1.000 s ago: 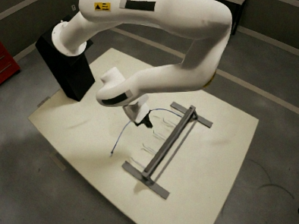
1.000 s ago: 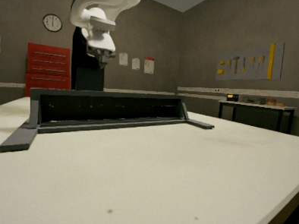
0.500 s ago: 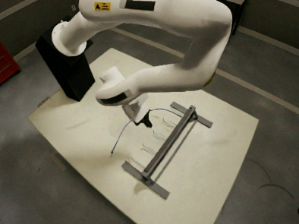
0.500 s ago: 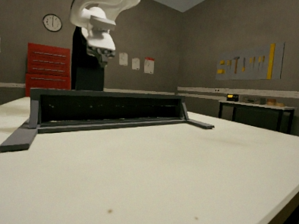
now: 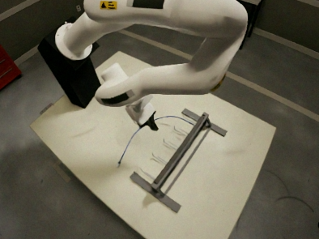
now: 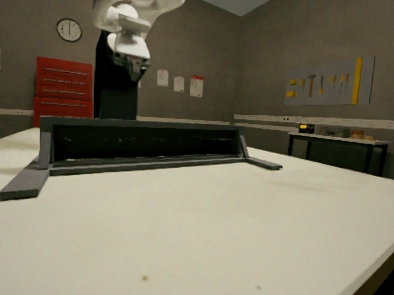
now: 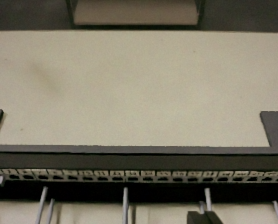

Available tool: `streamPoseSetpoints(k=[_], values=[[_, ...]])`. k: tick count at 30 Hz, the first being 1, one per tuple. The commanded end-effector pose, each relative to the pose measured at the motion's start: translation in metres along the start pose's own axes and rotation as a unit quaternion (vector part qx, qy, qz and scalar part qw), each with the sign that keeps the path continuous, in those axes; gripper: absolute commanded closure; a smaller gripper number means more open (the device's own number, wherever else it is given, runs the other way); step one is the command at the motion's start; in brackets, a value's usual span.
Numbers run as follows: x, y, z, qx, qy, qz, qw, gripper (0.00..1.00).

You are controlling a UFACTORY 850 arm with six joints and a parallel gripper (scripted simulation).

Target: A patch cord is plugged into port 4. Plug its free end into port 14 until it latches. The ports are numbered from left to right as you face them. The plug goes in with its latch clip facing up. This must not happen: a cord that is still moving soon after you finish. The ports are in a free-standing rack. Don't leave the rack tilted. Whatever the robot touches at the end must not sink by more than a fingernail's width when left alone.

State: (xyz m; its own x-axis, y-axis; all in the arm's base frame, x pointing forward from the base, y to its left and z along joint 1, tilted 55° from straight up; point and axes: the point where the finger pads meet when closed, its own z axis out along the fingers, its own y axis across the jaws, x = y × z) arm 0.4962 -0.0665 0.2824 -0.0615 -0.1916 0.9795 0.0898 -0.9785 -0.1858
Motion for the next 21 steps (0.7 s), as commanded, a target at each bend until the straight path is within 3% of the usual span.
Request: streamPoseSetpoints(k=[1,14,21], values=[[0.0,0.0,-0.013,0.0,0.0,0.0,1.0,1.0],[0.0,0.002,-0.016,0.0,0.0,0.0,1.0,1.0],[0.0,0.018,-0.016,0.0,0.0,0.0,1.0,1.0]])
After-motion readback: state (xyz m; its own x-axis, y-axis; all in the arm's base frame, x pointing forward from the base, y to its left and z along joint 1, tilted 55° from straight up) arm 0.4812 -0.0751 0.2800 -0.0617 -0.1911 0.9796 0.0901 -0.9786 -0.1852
